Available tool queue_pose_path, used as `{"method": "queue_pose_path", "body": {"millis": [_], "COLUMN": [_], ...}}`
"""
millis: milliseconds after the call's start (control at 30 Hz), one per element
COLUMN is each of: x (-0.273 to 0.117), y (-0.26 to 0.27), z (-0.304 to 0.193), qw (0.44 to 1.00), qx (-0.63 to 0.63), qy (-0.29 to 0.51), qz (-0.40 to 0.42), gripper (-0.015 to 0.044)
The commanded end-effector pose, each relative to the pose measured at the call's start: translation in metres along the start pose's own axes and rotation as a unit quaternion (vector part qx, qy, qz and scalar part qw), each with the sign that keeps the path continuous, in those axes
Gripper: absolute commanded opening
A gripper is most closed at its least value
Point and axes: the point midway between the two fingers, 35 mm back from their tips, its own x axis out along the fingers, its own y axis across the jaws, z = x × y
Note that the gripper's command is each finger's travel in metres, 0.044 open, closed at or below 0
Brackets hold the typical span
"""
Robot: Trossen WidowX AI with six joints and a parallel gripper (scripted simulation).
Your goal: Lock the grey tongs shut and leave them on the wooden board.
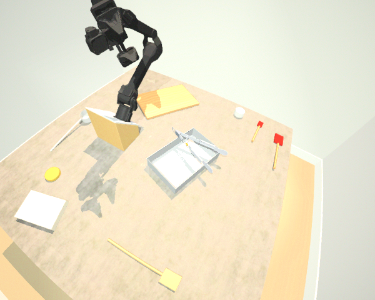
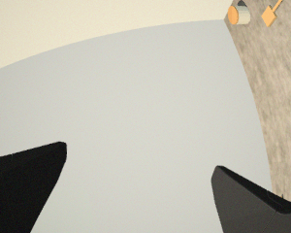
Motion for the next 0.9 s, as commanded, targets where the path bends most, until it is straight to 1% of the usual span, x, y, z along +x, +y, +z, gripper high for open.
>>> {"method": "queue_pose_path", "body": {"millis": [0,33,200,300,433,600,733,867], "x": [0.000,0.001,0.022,0.053,0.094,0.131,0.146,0.153], "y": [0.000,-0.001,-0.015,-0.039,-0.084,-0.153,-0.202,-0.252], "z": [0.000,0.000,-0.007,-0.018,-0.038,-0.062,-0.073,-0.082], "qw": [1.000,1.000,0.998,0.988,0.951,0.864,0.789,0.695], "qx": [0.000,-0.003,-0.047,-0.111,-0.231,-0.381,-0.461,-0.534], "qy": [0.000,0.000,0.008,0.023,0.067,0.141,0.193,0.256], "qz": [0.000,-0.002,-0.042,-0.103,-0.192,-0.298,-0.357,-0.407], "gripper": [0.0426,0.0440,0.0440,0.0440,0.0440,0.0440,0.0440,0.0440]}}
